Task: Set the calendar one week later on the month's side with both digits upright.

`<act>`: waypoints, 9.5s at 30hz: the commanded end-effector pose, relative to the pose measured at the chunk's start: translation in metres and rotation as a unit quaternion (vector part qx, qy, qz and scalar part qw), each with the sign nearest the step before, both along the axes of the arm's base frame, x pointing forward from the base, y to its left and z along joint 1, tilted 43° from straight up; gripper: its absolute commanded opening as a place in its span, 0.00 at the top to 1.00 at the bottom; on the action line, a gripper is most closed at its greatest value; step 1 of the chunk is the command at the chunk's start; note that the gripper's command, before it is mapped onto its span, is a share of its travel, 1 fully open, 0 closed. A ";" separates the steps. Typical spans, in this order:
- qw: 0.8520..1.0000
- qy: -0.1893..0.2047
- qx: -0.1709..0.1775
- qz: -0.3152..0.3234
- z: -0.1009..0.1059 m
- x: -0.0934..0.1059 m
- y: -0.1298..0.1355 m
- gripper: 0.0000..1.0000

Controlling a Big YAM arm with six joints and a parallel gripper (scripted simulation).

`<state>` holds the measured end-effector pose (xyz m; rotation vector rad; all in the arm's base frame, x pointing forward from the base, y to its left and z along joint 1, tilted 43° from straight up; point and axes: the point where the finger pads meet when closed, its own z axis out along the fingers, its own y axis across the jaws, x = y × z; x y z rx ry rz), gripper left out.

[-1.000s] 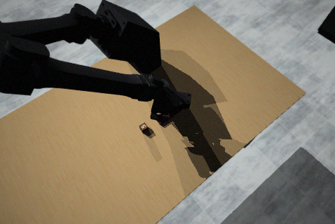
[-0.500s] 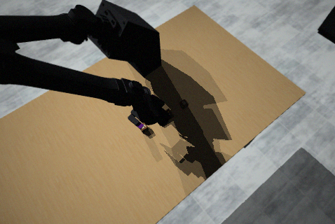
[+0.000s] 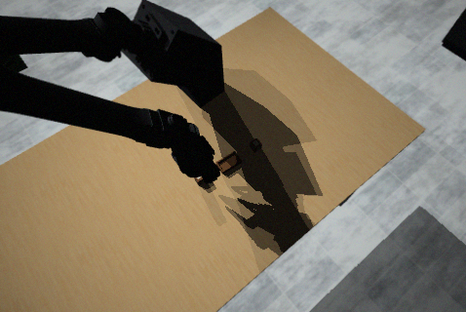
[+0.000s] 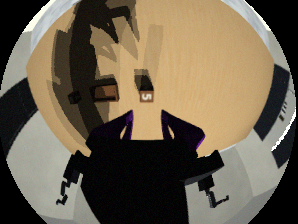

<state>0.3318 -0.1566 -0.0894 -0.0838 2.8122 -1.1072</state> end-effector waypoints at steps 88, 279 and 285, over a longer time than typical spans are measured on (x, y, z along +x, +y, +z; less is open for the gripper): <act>1.000 -0.011 0.000 -0.002 -0.035 0.012 -0.035 0.55; 1.000 -0.001 0.002 0.002 -0.041 0.002 -0.029 0.55; 1.000 0.000 0.002 0.002 -0.041 0.001 -0.030 0.55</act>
